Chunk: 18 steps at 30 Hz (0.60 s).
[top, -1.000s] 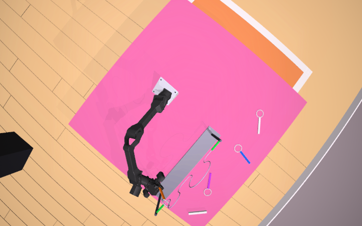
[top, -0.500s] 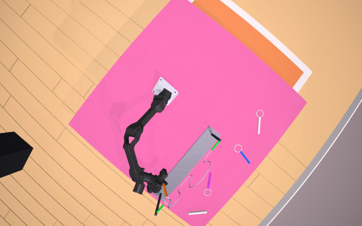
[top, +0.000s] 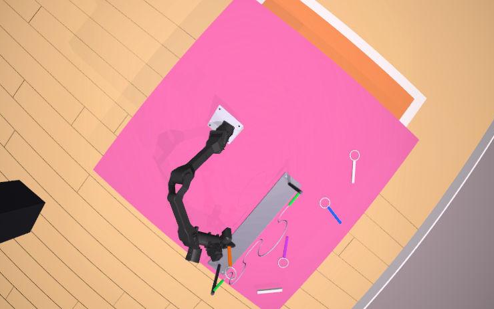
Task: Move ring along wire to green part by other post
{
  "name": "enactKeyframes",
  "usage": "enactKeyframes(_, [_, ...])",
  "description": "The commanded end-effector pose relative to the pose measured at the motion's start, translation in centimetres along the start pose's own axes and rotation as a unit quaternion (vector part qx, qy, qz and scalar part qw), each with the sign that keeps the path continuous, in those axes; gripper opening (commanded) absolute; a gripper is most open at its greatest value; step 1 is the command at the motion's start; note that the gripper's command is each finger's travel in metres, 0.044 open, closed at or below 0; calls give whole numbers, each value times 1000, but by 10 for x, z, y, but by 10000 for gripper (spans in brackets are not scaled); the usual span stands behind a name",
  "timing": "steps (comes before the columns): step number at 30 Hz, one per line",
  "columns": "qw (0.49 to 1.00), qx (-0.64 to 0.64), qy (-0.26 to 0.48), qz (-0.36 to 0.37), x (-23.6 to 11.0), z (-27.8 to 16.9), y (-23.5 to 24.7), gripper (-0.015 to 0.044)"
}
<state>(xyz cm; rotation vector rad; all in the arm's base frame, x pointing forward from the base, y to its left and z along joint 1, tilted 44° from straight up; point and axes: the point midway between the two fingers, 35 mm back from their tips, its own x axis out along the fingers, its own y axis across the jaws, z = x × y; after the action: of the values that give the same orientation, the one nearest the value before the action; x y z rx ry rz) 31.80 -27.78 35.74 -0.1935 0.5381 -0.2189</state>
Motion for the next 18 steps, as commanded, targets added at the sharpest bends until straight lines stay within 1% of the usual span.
enactKeyframes(1, [999, 32, -5, 20, -4, 4, 15, -150])
enactKeyframes(18, [974, 195, -4, 113, -12, 16, 70, -150])
